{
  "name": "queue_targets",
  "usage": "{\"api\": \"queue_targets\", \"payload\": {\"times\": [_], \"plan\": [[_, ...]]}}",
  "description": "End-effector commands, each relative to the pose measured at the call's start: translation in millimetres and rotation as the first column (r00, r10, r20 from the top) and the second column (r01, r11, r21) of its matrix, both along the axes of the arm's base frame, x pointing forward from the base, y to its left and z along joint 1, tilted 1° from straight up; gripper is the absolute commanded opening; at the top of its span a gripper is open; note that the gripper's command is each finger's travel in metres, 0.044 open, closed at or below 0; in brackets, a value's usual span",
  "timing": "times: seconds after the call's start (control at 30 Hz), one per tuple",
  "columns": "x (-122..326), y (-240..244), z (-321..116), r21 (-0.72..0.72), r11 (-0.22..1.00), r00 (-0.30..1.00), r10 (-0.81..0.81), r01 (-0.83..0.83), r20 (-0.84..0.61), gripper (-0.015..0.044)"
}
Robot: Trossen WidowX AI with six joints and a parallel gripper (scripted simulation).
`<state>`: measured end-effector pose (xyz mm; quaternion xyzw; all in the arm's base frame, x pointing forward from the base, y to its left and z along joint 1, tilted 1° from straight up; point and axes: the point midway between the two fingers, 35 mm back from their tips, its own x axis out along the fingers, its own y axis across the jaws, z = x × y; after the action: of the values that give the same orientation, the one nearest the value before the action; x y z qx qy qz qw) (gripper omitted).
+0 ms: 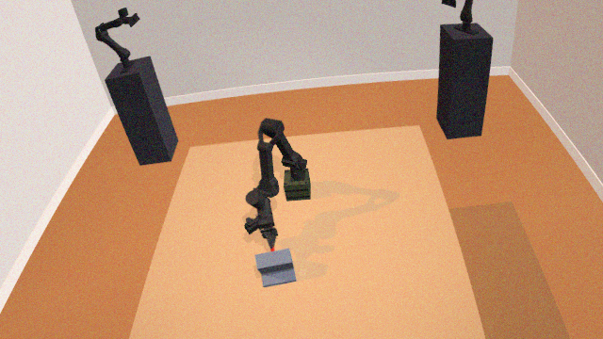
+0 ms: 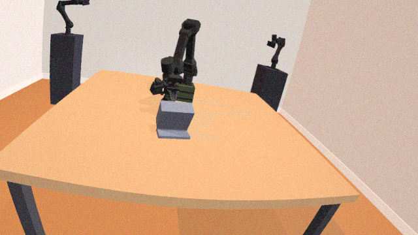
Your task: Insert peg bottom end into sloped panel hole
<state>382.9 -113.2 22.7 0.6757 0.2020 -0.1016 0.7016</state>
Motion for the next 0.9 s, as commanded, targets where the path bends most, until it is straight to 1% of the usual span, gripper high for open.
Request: {"api": "queue_targets", "payload": {"times": [0.0,0.87], "plan": [[2.7,-0.5,-1.1,0.001,1.0,1.0,-0.004,0.004,0.0,0.0],[7.8,1.2,-3.4,0.001,1.0,1.0,0.001,-0.001,0.0,0.0]]}}
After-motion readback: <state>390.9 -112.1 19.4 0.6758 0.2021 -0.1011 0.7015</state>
